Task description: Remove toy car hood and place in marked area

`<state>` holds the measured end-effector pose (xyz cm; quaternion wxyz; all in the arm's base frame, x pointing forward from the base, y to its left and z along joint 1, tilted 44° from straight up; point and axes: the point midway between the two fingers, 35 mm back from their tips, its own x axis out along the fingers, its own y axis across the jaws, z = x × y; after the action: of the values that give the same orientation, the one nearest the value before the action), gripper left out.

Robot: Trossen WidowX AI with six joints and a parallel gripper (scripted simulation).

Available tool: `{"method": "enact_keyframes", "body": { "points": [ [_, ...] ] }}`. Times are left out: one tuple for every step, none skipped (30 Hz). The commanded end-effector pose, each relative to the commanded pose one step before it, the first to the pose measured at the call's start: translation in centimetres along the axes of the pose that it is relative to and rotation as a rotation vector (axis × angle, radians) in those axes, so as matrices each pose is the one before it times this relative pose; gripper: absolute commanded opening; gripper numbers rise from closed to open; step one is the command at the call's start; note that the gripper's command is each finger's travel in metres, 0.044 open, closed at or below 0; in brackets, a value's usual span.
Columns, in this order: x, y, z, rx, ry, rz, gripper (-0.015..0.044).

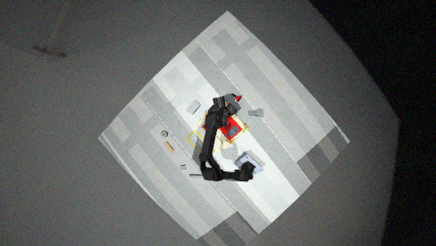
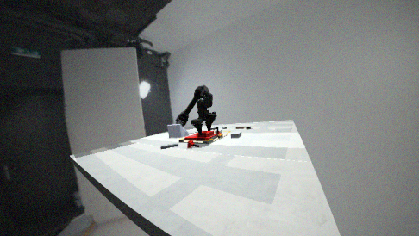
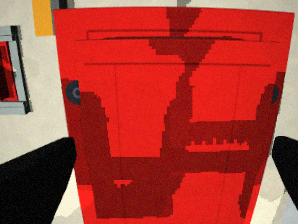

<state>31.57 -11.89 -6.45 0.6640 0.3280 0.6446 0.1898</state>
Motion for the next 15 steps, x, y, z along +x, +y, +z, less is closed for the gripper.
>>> {"method": "enact_keyframes", "body": {
  "points": [
    [0.416, 0.061, -0.223, 0.0111, 0.00393, 0.00634, 0.044],
    [0.049, 0.001, -0.001, 0.0, 0.0, 0.00003, 0.044],
    [0.049, 0.001, -0.001, 0.0, 0.0, 0.00003, 0.044],
    [0.049, 0.001, -0.001, 0.0, 0.0, 0.00003, 0.044],
    [0.049, 0.001, -0.001, 0.0, 0.0, 0.00003, 0.044],
    [0.049, 0.001, -0.001, 0.0, 0.0, 0.00003, 0.044],
    [0.049, 0.001, -0.002, 0.0, 0.0, 0.00003, 0.044],
    [0.04, 0.001, -0.001, 0.0, 0.0, 0.00002, 0.044],
    [0.024, 0.001, -0.001, 0.0, 0.0, 0.00001, 0.044],
    [0.008, 0.0, 0.0, 0.0, 0.0, 0.0, 0.044],
    [-0.301, -0.051, 0.218, -0.0111, -0.00367, -0.00612, 0.0414],
    [0.0, 0.0, 0.0, 0.0, 0.0, 0.0, 0.0387],
    [0.0, 0.0, 0.0, 0.0, 0.0, 0.0, 0.0361],
    [0.0, 0.0, 0.0, 0.0, 0.0, 0.0, 0.0335],
    [0.0, 0.0, 0.0, 0.0, 0.0, 0.0, 0.0328]
  ]
}}
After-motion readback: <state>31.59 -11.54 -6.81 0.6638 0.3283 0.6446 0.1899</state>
